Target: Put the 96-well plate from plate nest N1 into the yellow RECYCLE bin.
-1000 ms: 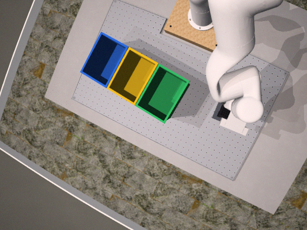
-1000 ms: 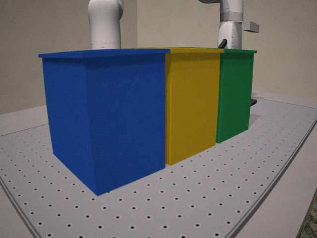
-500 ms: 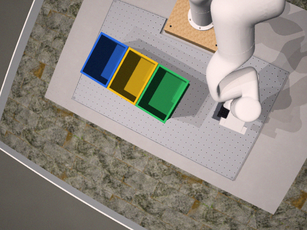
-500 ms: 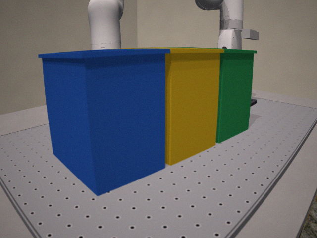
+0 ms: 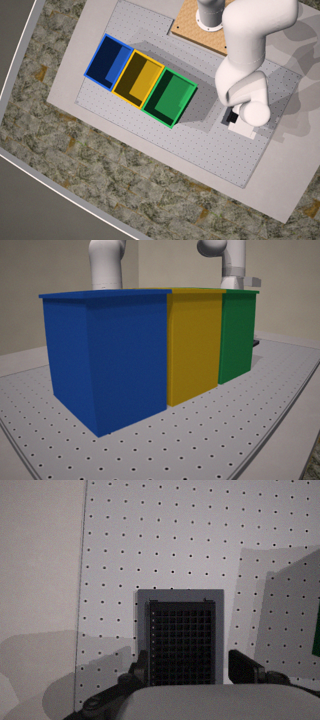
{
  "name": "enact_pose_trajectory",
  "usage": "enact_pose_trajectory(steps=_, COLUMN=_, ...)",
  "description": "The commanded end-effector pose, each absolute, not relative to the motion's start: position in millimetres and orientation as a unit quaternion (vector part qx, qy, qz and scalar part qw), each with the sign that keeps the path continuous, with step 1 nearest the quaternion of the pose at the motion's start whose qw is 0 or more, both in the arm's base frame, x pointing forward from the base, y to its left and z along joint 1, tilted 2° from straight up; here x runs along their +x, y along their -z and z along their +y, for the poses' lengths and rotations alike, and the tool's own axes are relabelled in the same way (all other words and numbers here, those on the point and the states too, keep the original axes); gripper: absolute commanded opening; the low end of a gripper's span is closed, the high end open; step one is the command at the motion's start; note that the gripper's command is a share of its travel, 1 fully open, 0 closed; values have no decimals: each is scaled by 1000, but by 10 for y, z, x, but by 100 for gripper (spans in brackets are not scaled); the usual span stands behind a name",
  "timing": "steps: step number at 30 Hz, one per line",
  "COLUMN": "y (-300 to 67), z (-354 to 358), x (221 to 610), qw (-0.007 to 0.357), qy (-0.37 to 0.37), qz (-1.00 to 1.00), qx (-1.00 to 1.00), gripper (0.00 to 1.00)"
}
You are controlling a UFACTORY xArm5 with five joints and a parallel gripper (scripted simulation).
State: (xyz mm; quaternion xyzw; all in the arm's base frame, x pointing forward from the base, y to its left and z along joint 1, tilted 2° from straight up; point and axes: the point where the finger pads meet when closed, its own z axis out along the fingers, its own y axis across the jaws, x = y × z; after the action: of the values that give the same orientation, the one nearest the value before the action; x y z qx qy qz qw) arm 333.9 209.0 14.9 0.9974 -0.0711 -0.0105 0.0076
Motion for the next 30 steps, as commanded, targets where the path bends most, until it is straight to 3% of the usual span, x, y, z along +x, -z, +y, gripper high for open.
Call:
enact_pose_trajectory(steps=1, y=-115, z=2097, x=3351, qw=7, qy=9, qz=-71, qx=997, gripper=100)
enact_pose_trajectory(steps=30, y=42, z=2094, x=3348, qw=7, qy=9, qz=-71, qx=997, gripper=100)
